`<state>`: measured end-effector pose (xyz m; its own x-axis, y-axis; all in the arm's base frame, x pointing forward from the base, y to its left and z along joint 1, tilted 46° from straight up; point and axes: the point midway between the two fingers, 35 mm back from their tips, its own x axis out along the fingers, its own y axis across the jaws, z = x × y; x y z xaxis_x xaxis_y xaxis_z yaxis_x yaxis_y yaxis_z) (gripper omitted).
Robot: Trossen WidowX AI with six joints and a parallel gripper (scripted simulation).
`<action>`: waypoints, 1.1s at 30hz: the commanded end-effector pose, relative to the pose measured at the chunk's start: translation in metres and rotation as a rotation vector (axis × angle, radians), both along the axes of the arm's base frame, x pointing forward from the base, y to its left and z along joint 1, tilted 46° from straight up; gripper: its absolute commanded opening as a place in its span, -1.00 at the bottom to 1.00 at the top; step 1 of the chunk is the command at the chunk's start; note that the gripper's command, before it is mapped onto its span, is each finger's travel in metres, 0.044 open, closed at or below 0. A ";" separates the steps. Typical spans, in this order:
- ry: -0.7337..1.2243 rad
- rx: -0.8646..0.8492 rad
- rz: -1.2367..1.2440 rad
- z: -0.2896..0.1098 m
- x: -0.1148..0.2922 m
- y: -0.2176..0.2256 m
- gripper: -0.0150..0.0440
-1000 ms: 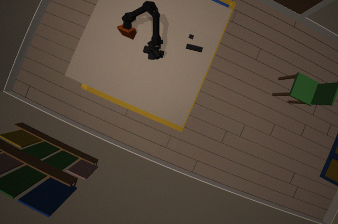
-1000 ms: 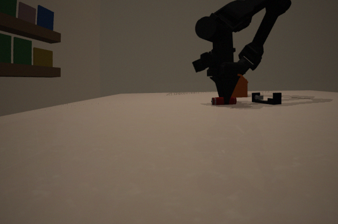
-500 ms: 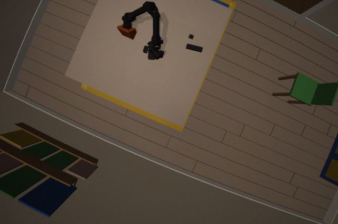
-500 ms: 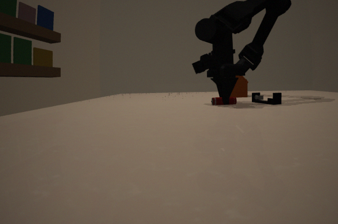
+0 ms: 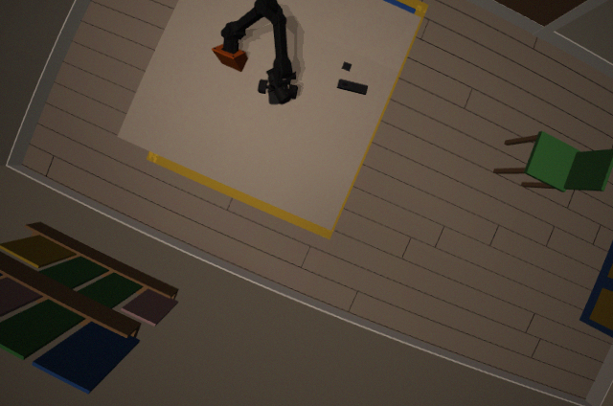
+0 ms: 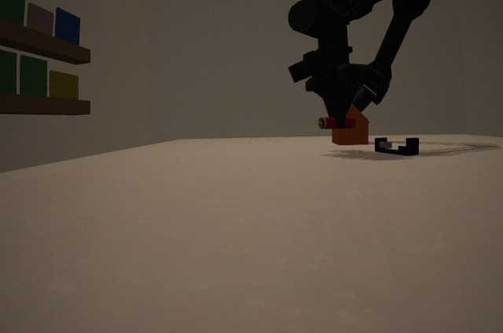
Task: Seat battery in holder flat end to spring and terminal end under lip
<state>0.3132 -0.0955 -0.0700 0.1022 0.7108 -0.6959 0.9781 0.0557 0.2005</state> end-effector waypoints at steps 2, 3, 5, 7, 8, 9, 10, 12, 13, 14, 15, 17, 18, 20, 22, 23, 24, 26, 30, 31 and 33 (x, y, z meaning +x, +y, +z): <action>-0.162 -0.024 0.167 0.018 0.001 0.011 -0.27; -0.202 -0.029 0.206 0.021 0.001 0.013 -0.27; -0.282 -0.040 0.284 0.029 0.001 0.017 -0.27; -0.363 -0.052 0.363 0.036 0.001 0.021 -0.27; -0.403 -0.057 0.402 0.040 0.001 0.024 -0.27; -0.443 -0.063 0.441 0.043 0.001 0.026 -0.27; -0.483 -0.069 0.480 0.047 0.000 0.028 -0.27; -0.564 -0.080 0.559 0.054 0.000 0.033 -0.27; -0.604 -0.085 0.598 0.057 -0.001 0.035 -0.27; -0.645 -0.091 0.637 0.061 -0.001 0.037 -0.27; -0.685 -0.097 0.677 0.064 -0.002 0.040 -0.27; -0.766 -0.108 0.755 0.071 -0.003 0.045 -0.27; -0.806 -0.114 0.794 0.074 -0.004 0.047 -0.27; -0.887 -0.125 0.873 0.081 -0.005 0.052 -0.27; -0.968 -0.137 0.951 0.087 -0.007 0.057 -0.27; -1.009 -0.142 0.990 0.091 -0.008 0.059 -0.27; -1.049 -0.148 1.030 0.094 -0.009 0.062 -0.27; -1.130 -0.160 1.109 0.100 -0.011 0.067 -0.27; -1.229 -0.178 1.208 0.107 -0.013 0.073 -0.27; -1.229 -0.178 1.208 0.107 -0.013 0.073 -0.27; -1.229 -0.178 1.208 0.107 -0.013 0.073 -0.27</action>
<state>0.3016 -0.0254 0.0357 0.1034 0.7059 -0.7007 -0.3056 0.6930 0.6530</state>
